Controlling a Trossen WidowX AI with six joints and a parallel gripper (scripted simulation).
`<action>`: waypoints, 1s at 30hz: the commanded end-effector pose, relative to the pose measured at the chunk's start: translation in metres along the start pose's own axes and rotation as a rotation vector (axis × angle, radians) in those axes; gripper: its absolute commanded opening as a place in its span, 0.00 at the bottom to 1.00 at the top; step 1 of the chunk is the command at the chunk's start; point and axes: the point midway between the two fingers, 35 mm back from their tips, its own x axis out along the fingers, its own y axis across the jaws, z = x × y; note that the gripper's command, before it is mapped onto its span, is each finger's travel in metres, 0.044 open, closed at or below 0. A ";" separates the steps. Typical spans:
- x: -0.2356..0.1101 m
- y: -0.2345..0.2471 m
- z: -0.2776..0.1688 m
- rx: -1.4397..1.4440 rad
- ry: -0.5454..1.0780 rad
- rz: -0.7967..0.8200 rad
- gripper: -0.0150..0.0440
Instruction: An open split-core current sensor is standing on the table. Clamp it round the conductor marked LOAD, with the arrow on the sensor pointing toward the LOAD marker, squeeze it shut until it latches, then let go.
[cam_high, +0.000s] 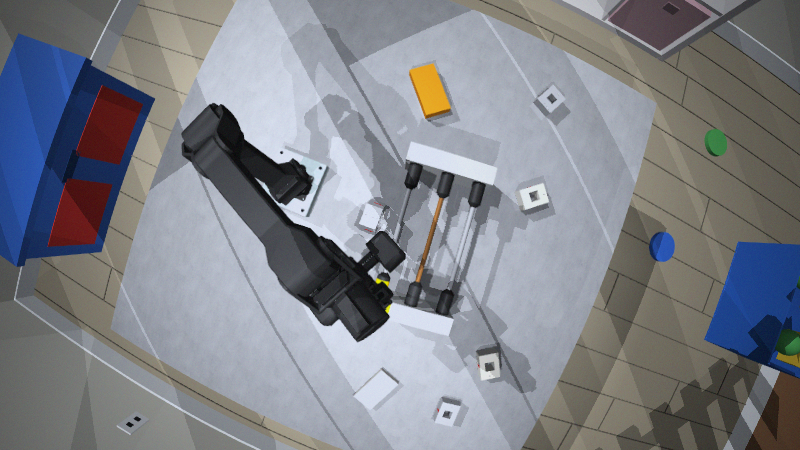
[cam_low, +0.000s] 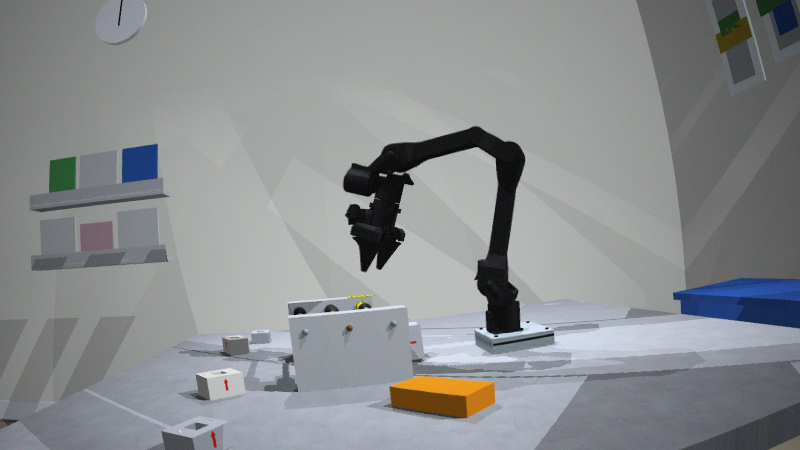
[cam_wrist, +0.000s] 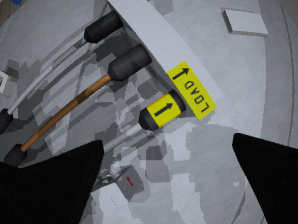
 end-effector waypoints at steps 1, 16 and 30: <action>0.017 0.045 -0.045 -0.206 0.151 0.057 1.00; 0.030 0.081 -0.108 -0.466 0.327 0.096 1.00; 0.052 0.082 -0.114 -0.466 0.327 0.096 1.00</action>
